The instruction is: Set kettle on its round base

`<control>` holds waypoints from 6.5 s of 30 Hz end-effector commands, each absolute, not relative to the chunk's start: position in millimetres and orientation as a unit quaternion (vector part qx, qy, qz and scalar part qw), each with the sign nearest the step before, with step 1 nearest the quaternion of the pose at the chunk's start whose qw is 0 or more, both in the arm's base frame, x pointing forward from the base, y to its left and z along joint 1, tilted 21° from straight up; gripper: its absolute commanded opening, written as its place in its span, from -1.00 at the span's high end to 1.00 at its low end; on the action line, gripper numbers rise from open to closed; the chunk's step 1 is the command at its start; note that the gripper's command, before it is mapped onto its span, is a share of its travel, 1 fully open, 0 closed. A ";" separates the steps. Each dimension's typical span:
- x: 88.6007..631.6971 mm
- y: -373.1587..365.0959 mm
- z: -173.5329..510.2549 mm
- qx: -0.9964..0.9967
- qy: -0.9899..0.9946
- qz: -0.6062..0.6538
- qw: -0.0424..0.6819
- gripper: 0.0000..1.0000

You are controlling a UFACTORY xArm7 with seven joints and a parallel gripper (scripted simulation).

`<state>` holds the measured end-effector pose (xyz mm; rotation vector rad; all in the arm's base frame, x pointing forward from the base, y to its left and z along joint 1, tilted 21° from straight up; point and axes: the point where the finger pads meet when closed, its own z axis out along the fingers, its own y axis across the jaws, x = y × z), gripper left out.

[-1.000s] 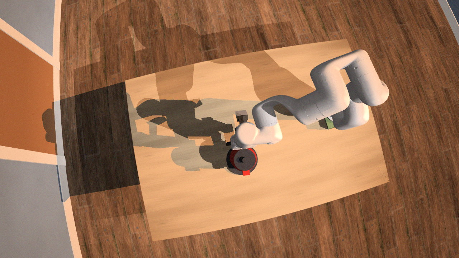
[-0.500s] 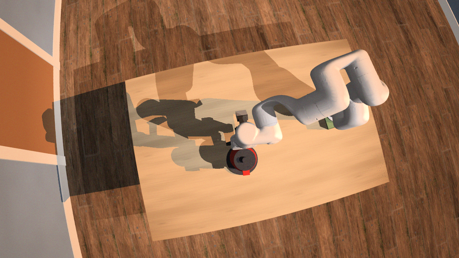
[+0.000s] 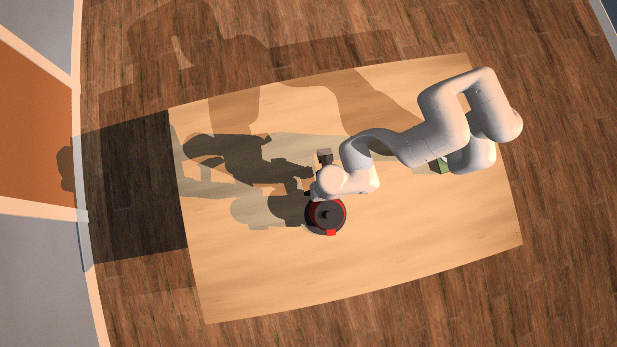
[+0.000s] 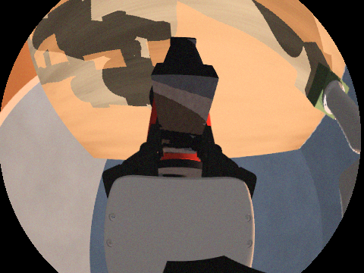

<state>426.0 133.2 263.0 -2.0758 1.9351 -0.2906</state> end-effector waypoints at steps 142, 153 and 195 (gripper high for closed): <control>372.0 121.7 415.0 -0.720 0.671 -0.102 0.146 -0.63; 372.0 121.7 415.0 -0.720 0.671 -0.102 0.146 -0.63; 372.0 121.7 415.0 -0.720 0.671 -0.102 0.146 -0.63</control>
